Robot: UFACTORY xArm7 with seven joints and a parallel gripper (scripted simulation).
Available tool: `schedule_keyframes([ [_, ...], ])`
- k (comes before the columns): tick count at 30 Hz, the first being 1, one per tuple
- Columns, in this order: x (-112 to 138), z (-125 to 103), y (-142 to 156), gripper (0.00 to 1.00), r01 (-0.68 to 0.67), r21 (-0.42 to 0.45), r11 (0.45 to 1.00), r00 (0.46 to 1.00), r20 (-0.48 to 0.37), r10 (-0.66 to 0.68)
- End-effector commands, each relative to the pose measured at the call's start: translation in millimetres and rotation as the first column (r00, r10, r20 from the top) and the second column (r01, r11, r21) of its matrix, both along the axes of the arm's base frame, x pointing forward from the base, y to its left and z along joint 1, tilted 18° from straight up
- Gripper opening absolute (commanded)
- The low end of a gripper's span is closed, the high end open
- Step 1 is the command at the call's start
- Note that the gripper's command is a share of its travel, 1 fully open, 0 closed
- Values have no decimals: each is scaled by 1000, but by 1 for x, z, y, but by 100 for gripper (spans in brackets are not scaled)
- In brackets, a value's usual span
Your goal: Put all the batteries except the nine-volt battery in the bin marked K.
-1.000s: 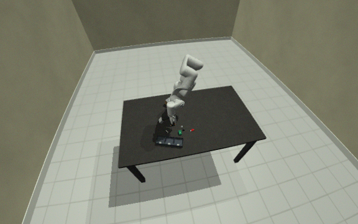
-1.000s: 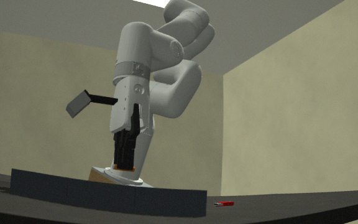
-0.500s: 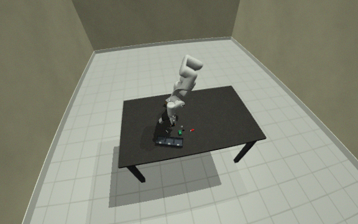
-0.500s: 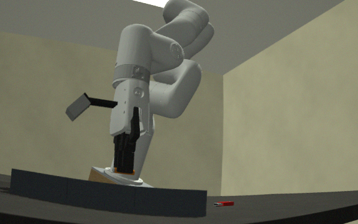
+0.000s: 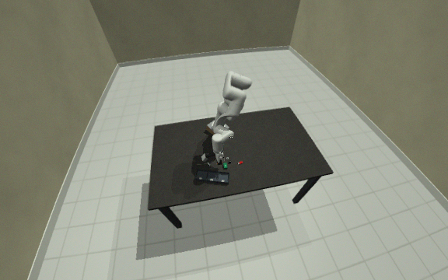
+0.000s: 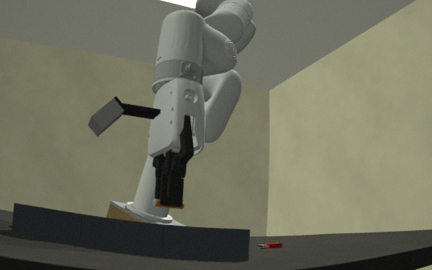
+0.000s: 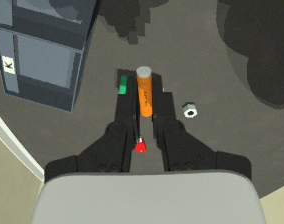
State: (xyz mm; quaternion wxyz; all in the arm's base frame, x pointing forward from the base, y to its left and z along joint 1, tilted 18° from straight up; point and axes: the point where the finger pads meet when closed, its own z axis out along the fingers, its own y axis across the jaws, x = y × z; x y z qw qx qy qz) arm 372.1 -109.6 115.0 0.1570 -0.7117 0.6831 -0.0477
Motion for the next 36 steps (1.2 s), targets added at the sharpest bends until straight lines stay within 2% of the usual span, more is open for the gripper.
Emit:
schedule_keyframes([
  [1, 21, 2, -2, 0, 2, -2, 1000, 1000, -10, -2],
  [2, 21, 2, -2, 0, 2, -2, 1000, 1000, -10, -2],
  [5, 38, 8, -1, 0, 144, 37, 989, 989, -36, -143],
  [13, 84, 21, 2, 0, 299, 84, 951, 954, -57, -295],
  [15, 84, 21, 2, 0, 299, 84, 951, 954, -57, -295],
  [16, 90, 23, 2, 0, 357, 98, 929, 934, -72, -351],
  [18, 100, 26, 2, 0, 388, 102, 916, 921, -85, -380],
  [24, 107, 28, 2, 0, 423, 103, 900, 905, -104, -413],
  [36, 102, 26, 2, 0, 423, 103, 900, 905, -104, -413],
])
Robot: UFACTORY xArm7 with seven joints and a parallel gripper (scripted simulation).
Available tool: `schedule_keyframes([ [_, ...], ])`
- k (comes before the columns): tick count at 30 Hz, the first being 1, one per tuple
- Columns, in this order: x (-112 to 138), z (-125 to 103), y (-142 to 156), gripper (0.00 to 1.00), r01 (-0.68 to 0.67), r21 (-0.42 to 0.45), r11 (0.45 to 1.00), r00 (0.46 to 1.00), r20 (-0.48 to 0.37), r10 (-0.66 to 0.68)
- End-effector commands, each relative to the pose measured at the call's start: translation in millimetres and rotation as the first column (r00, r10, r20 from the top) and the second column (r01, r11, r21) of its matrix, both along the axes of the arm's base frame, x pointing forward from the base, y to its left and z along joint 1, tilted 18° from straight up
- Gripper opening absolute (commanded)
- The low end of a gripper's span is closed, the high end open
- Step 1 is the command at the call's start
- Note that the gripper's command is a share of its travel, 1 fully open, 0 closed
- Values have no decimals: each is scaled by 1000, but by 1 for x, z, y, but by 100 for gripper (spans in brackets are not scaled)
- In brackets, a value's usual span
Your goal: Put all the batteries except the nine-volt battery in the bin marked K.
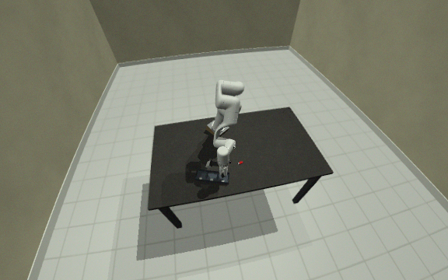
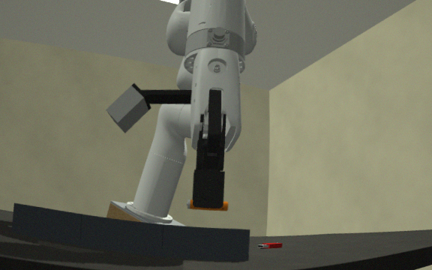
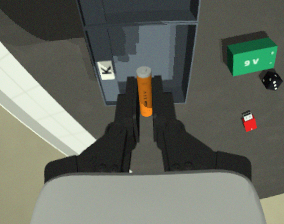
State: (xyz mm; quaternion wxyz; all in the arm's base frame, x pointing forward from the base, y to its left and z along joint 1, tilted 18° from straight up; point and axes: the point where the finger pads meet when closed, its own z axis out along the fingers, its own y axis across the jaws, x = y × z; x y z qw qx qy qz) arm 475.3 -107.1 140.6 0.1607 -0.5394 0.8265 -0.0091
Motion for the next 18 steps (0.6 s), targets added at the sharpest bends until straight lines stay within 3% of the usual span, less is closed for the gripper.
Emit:
schedule_keyframes([
  [1, -2, 1, 0, 0, 2, -2, 1000, 1000, -2, -2],
  [18, -6, 0, 0, 0, 2, -2, 1000, 1000, -2, -2],
])
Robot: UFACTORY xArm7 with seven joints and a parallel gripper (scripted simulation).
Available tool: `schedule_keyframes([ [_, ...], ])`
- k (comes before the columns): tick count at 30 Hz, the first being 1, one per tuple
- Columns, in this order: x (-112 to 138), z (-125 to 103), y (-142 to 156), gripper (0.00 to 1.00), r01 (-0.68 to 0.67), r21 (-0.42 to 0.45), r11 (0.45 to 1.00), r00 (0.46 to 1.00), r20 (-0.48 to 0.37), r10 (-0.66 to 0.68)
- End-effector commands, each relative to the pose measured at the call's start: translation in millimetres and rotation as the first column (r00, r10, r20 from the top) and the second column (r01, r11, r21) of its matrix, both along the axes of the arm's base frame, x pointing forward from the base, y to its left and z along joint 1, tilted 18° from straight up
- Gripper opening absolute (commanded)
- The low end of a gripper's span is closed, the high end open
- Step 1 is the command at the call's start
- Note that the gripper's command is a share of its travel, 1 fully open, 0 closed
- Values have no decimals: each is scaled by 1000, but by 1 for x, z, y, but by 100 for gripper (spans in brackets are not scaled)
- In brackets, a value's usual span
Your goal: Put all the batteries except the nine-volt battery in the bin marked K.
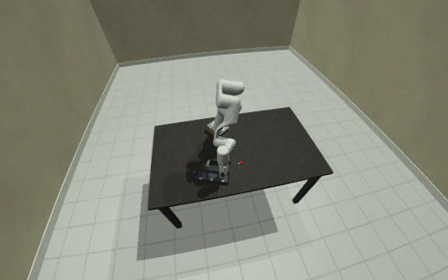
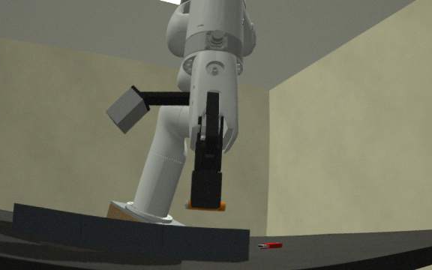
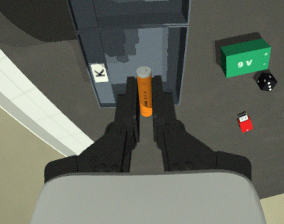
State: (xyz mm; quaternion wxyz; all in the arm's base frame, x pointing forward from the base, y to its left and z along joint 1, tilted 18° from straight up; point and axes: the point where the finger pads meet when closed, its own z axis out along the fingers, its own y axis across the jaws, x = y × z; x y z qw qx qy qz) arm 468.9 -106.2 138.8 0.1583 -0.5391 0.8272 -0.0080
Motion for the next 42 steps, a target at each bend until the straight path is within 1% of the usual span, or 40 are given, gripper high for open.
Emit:
schedule_keyframes([
  [1, 1, 1, -1, 0, 1, -2, 1000, 1000, 3, -1],
  [5, 1, 1, -1, 0, 1, -2, 1000, 1000, 3, -1],
  [10, 3, -8, 1, 0, 1, -2, 1000, 1000, 3, -1],
  [12, 3, -8, 1, 0, 1, -2, 1000, 1000, 3, -1],
  [26, 11, -34, 5, 0, 1, -2, 1000, 1000, 3, -1],
  [41, 11, -34, 5, 0, 1, -2, 1000, 1000, 3, -1],
  [42, 11, -34, 5, 23, 1, -2, 1000, 1000, 3, -1],
])
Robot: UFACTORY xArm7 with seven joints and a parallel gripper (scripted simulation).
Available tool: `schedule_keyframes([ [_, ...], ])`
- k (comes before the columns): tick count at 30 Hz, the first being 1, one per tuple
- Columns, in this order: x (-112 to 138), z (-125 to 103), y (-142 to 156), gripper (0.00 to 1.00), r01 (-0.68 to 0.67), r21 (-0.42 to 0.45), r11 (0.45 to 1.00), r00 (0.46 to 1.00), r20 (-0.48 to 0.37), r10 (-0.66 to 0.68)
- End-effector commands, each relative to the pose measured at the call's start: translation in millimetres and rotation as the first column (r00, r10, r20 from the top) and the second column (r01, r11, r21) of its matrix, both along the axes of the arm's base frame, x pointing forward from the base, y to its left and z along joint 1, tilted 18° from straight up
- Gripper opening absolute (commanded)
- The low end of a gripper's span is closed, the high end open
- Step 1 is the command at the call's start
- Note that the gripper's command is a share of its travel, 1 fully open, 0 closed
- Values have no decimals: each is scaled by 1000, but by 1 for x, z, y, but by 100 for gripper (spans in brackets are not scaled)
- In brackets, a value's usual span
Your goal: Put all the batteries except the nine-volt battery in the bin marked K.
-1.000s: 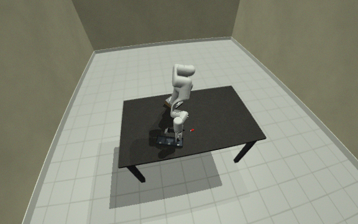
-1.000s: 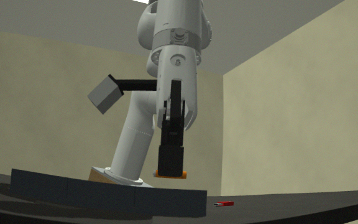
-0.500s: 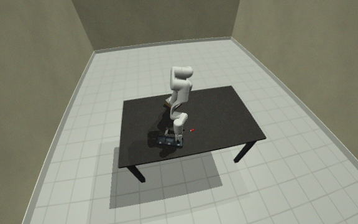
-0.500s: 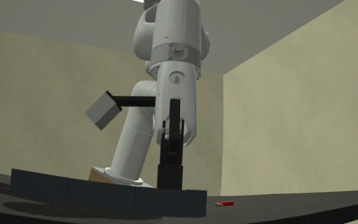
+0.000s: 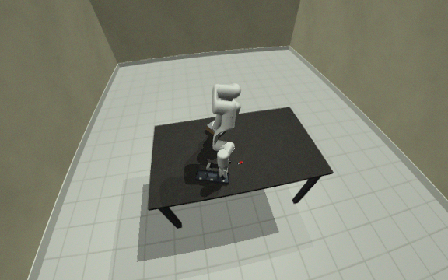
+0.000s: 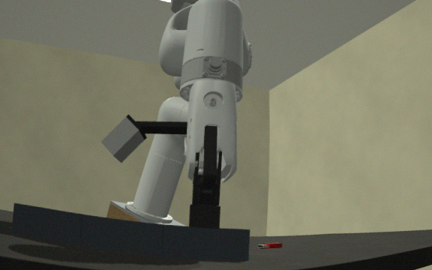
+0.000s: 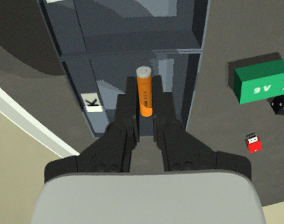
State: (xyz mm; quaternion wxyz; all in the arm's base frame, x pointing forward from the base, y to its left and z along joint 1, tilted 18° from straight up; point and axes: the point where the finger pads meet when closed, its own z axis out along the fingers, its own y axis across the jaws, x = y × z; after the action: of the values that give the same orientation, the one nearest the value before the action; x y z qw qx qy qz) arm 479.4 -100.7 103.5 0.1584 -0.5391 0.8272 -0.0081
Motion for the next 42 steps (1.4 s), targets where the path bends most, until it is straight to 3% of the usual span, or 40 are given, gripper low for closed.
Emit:
schedule_keyframes([
  [1, 1, 1, -1, 23, 1, -2, 1000, 1000, 3, -1],
  [21, 0, 4, -1, 23, 1, -2, 1000, 1000, 3, -1],
  [42, -7, 28, -5, 23, 1, -2, 1000, 1000, 3, -1],
])
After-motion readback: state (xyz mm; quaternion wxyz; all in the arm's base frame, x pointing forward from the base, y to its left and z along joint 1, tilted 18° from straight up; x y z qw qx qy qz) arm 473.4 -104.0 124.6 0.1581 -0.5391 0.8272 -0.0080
